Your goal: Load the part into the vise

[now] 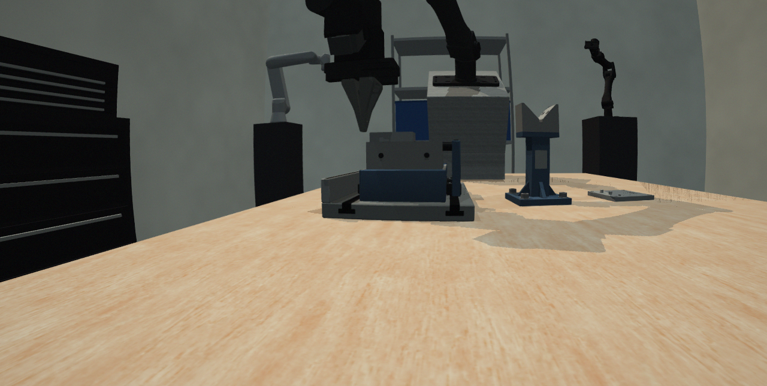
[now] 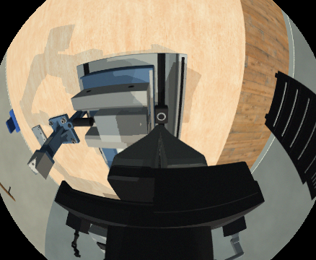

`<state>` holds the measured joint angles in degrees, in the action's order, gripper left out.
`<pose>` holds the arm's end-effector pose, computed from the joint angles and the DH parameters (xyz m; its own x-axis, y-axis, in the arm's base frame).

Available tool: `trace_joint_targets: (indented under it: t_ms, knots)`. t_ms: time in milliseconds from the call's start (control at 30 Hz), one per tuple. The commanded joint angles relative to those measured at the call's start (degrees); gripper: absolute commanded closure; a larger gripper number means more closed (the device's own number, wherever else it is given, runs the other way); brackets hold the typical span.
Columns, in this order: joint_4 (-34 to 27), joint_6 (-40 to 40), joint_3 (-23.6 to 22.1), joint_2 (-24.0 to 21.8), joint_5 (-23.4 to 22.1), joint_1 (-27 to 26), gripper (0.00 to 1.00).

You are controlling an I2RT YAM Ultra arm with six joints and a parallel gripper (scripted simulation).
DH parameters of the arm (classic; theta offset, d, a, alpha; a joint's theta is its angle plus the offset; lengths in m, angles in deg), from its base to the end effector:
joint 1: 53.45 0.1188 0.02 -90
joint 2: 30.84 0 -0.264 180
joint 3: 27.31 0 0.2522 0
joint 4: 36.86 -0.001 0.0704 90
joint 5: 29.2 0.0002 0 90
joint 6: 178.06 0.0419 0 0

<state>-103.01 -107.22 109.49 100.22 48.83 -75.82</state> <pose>0.4653 -0.1810 0.2461 -0.8507 0.0029 -0.5256 -0.0017 1.0000 0.0083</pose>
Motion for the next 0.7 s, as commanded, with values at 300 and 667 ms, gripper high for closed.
trace_joint_targets:
  t_ms: [300, 667]
  knots:
    - [0.9, 0.3, -1.1, -1.9, 0.2, 0.2, 1.0]
    - [0.7, 0.3, 0.1, -2.2, 0.1, 0.2, 1.0]
